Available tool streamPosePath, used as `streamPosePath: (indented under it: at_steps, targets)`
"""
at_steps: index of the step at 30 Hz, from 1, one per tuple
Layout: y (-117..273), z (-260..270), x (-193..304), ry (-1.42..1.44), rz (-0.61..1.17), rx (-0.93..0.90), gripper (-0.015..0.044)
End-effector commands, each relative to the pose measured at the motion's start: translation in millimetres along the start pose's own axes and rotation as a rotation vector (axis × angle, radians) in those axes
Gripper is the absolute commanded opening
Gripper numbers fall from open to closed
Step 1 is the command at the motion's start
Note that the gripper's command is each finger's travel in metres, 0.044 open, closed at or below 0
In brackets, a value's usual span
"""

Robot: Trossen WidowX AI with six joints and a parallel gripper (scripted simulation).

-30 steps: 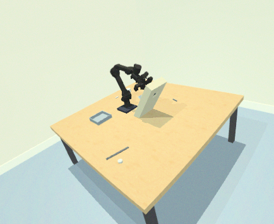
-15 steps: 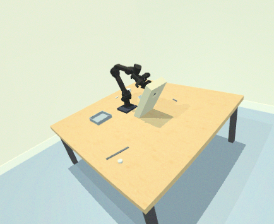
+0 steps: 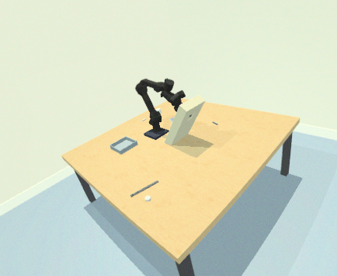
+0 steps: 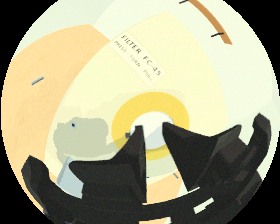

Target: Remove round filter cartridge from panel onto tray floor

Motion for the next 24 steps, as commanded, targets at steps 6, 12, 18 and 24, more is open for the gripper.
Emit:
streamPosePath:
  at_steps: [6,12,18,24]
  targets:
    - [11,-2,1,0.042,0.009,0.000,0.0000]
    - [50,-3,0,0.002,0.010,-0.003,0.0000]
    - [73,0,1,-0.021,0.011,-0.004,0.0000]
    - [72,7,4,-0.021,0.011,-0.005,0.0000]
Point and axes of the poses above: the point midway between the two fingers, 35 mm back from their tips, its own y axis back along the fingers, its own z axis across the jaws, x = y × z, the point moved 5 cm from there along y, back along the fingers, and after that the axes turned 9 degrees about y, right-handed, at the moved point
